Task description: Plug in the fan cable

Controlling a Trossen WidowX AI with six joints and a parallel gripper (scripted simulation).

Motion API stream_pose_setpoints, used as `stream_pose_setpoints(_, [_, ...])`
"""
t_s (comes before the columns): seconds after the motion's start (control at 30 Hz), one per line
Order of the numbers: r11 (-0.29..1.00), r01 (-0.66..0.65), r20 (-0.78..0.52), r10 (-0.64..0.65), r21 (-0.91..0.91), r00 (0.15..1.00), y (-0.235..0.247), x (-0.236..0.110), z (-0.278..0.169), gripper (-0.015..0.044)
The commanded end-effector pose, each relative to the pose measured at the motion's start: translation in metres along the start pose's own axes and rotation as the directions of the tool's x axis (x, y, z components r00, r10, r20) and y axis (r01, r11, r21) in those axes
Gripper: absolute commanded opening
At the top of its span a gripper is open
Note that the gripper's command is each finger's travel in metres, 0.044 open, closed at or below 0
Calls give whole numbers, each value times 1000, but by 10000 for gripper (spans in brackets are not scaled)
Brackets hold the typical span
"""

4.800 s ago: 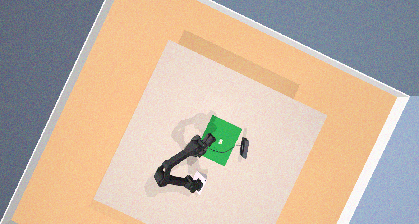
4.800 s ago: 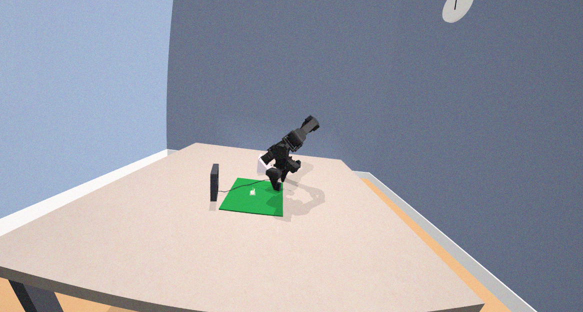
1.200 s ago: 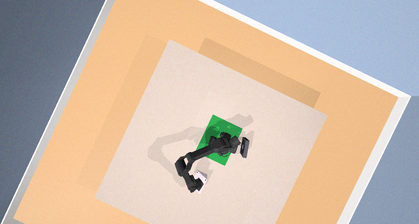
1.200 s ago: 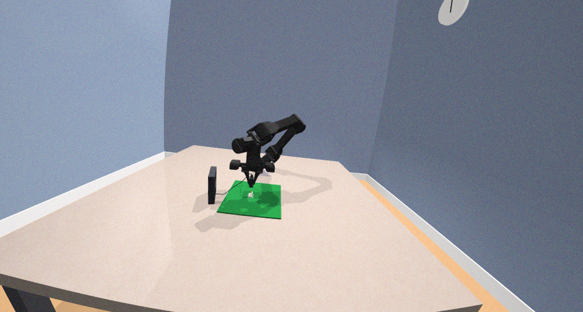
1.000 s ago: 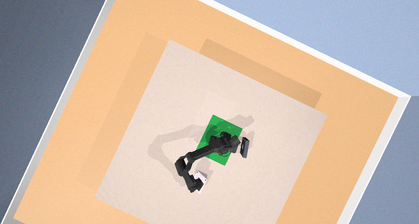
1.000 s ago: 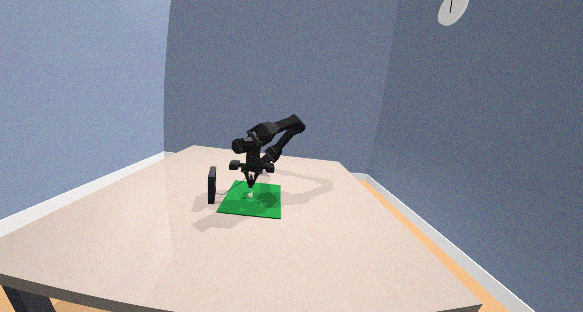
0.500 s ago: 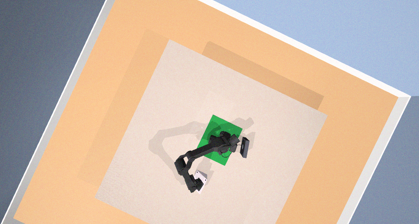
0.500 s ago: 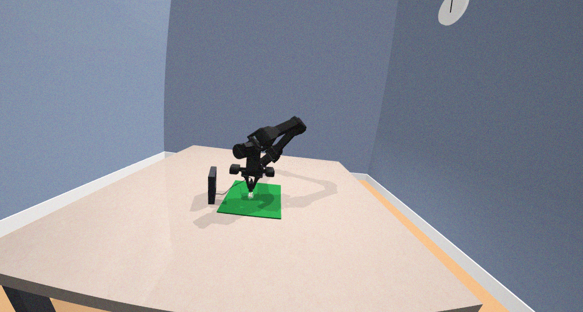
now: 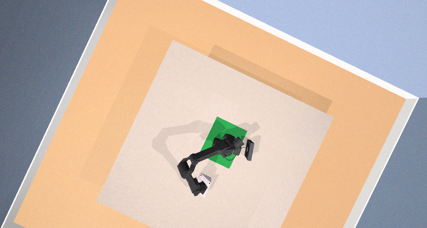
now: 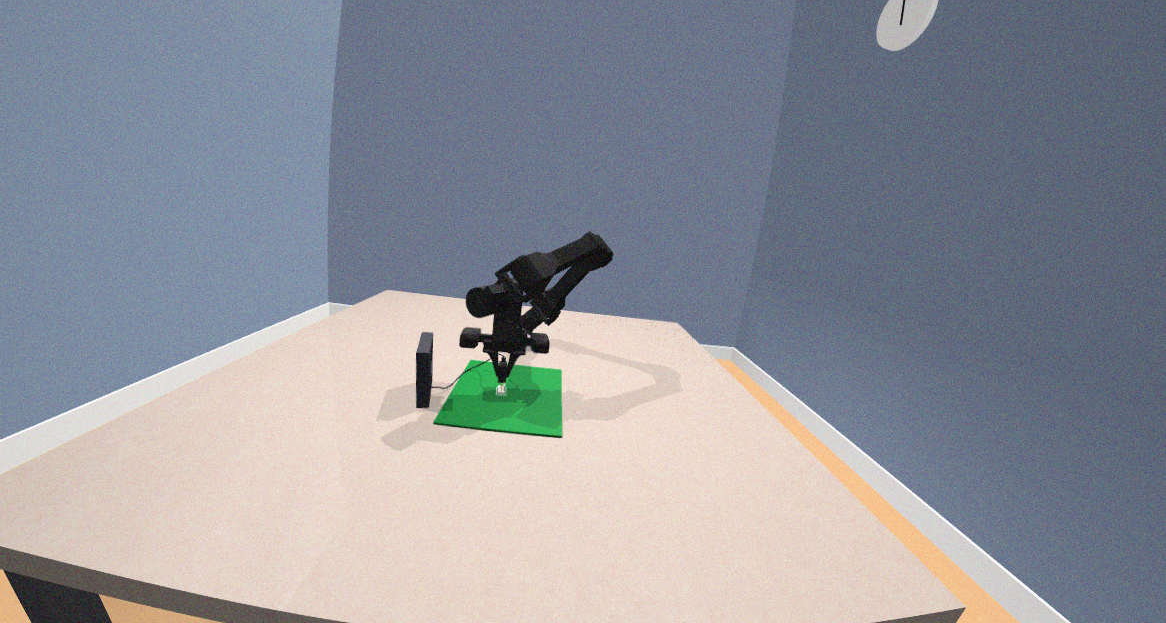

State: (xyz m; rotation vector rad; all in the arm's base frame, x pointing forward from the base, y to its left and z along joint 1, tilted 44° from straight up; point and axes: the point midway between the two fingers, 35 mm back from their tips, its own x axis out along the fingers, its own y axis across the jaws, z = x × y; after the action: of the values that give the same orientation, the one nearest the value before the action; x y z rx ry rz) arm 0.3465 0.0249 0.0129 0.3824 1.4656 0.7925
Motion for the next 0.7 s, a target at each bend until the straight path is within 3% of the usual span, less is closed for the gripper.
stream_pose_setpoints(0.0, [1000, -6, 0, 6, 6, 1000, 1, 2, -1, 0])
stream_pose_setpoints(0.67, [1000, -6, 0, 6, 3, 1000, 0, 4, 1, 0])
